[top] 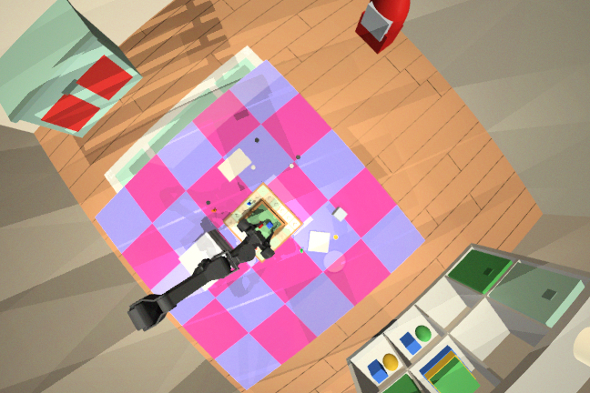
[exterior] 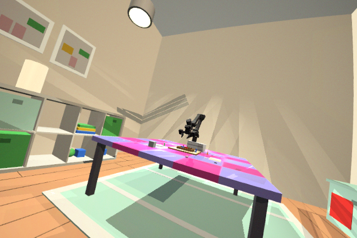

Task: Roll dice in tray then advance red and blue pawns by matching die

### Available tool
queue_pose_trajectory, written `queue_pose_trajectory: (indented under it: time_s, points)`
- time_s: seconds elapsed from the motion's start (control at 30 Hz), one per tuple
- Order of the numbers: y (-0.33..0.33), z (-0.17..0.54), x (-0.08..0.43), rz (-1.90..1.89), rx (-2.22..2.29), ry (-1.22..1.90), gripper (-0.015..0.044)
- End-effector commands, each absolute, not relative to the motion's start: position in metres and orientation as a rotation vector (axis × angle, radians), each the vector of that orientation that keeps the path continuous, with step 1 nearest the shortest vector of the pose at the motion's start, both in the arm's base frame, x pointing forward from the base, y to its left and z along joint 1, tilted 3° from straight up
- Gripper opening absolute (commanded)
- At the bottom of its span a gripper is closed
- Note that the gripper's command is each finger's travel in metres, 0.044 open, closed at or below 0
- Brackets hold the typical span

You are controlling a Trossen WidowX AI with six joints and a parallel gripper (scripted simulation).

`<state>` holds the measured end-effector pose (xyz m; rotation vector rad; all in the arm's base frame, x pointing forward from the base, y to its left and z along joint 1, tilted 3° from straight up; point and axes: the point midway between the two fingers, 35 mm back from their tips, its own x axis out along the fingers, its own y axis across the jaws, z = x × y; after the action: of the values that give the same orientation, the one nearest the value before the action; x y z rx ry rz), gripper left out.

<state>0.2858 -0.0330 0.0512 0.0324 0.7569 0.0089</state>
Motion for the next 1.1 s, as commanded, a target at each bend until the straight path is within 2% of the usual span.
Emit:
queue_pose_trajectory:
  time_s: [0.0, 0.07, 0.2, 0.63, 0.83, 0.9, 1.07]
  points:
    - [-0.034, 0.08, 0.289, 0.014, 0.025, 0.73, 0.0394]
    - [-0.034, 0.08, 0.289, 0.014, 0.025, 0.73, 0.044]
    - [-0.028, 0.076, 0.294, 0.026, 0.044, 0.812, 0.044]
    - [0.033, 0.041, 0.309, 0.035, 0.034, 1.538, 0.044]
    - [0.036, 0.04, 0.308, 0.03, 0.025, 1.574, 0.044]
    - [0.03, 0.042, 0.309, 0.048, 0.047, 1.491, 0.044]
    - [-0.017, 0.034, 0.269, 0.119, -0.064, 1.514, 0.0309]
